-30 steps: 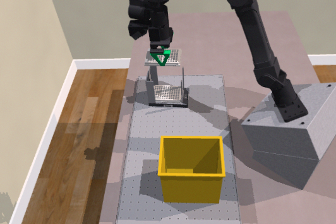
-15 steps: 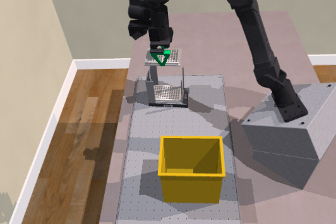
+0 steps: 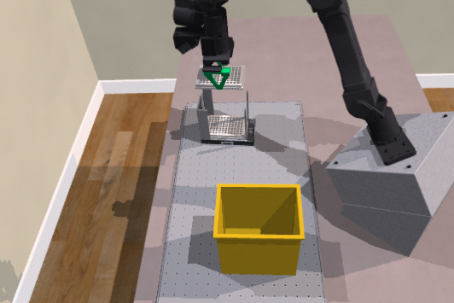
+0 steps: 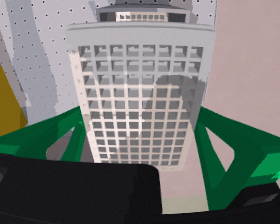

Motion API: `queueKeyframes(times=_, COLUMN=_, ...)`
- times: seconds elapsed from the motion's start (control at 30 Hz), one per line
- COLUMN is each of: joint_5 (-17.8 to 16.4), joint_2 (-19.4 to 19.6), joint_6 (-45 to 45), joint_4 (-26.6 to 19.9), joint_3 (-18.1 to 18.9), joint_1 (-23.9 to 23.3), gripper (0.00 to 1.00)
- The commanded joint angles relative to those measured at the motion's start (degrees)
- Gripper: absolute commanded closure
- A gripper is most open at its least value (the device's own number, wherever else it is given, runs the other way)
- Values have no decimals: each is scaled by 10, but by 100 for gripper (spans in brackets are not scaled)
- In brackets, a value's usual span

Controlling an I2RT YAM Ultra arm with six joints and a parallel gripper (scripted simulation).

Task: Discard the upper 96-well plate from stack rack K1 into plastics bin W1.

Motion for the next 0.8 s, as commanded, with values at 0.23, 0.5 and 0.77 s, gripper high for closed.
queueKeyframes(times=0.23, joint_5=0, joint_2=-12, joint_6=0, joint_4=0, joint_3=5, joint_1=1, gripper=100)
queueKeyframes(times=0.5, joint_5=0, joint_2=-12, joint_6=0, joint_4=0, joint_3=5, joint_1=1, gripper=100)
queueKeyframes(times=0.77, joint_5=23, joint_2=-37, joint_6=4, joint_4=13, joint_3=-42, joint_1=44, gripper=100)
